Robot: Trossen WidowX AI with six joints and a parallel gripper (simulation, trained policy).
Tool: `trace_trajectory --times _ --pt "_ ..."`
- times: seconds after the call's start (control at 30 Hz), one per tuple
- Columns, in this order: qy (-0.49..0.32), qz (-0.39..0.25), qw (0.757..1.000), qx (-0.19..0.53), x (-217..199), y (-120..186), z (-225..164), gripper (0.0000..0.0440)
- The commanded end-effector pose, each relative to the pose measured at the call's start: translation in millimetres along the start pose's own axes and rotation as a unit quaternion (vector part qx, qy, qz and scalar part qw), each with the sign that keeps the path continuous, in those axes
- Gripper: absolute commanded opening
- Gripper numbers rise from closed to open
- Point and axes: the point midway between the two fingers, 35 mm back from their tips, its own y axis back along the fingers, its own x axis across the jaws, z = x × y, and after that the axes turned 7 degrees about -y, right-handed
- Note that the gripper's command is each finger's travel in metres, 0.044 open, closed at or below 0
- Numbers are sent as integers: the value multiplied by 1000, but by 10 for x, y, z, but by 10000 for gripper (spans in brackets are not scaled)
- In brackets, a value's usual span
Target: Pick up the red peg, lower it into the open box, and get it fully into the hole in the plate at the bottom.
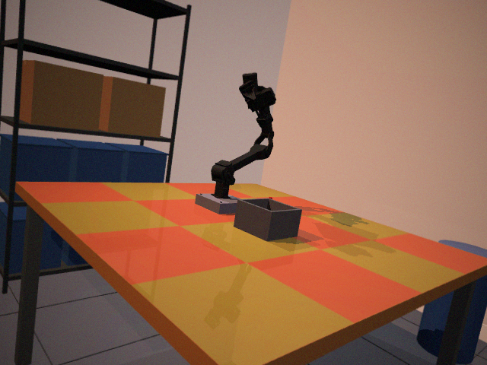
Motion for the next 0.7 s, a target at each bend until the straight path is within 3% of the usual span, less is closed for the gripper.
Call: trace_trajectory --times 0.0,0.33,0.67 --pt "-58 26 998 9 -3 -16 -105 440" --pt "-207 94 973 45 56 -52 -355 440" --pt "-345 150 921 106 139 -151 -584 440"
